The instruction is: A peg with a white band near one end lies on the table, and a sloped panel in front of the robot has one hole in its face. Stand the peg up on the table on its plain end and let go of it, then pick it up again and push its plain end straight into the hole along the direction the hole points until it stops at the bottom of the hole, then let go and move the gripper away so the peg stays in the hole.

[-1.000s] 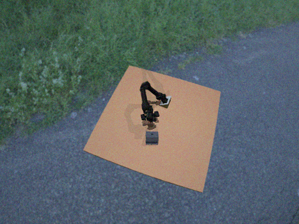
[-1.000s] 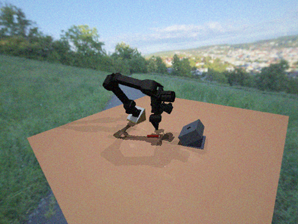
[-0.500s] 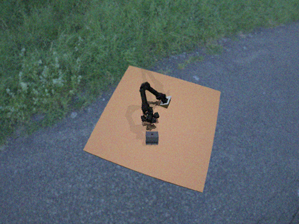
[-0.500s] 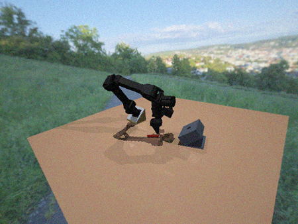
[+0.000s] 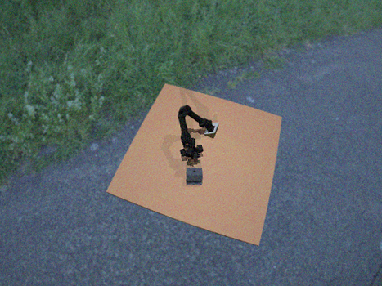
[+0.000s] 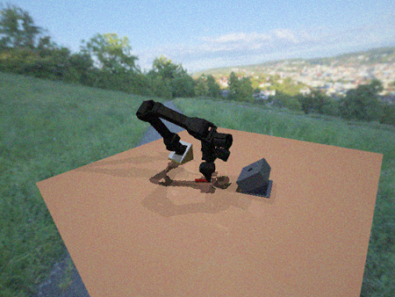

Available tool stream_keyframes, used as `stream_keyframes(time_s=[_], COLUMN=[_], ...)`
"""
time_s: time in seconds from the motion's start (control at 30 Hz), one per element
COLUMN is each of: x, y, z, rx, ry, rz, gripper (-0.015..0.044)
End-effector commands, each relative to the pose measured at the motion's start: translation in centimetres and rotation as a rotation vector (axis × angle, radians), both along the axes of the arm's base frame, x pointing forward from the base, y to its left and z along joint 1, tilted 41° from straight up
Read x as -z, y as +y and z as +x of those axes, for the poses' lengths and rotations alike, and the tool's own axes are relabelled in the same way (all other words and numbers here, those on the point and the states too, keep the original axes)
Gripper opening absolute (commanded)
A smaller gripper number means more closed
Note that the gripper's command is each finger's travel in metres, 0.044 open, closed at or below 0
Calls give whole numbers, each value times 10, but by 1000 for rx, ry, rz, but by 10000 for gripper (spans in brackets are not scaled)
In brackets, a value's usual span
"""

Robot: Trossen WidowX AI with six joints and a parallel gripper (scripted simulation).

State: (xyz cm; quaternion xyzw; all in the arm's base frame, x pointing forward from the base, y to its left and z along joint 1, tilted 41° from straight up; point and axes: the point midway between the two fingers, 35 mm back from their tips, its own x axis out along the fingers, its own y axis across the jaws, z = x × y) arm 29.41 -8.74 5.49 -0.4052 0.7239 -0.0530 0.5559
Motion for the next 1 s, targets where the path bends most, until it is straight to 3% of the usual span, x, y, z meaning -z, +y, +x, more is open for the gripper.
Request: stream_keyframes(time_s=[0.0,0.37,0.77,0.97], x=[6,16,16,16], y=[-6,-16,-16,-16], z=[-3,-5,-5,-5], rx=[-3,-2,-2,-2], ry=[9,10,10,10], rz=[-6,-9,-9,-9], gripper=[440,440,125,110])
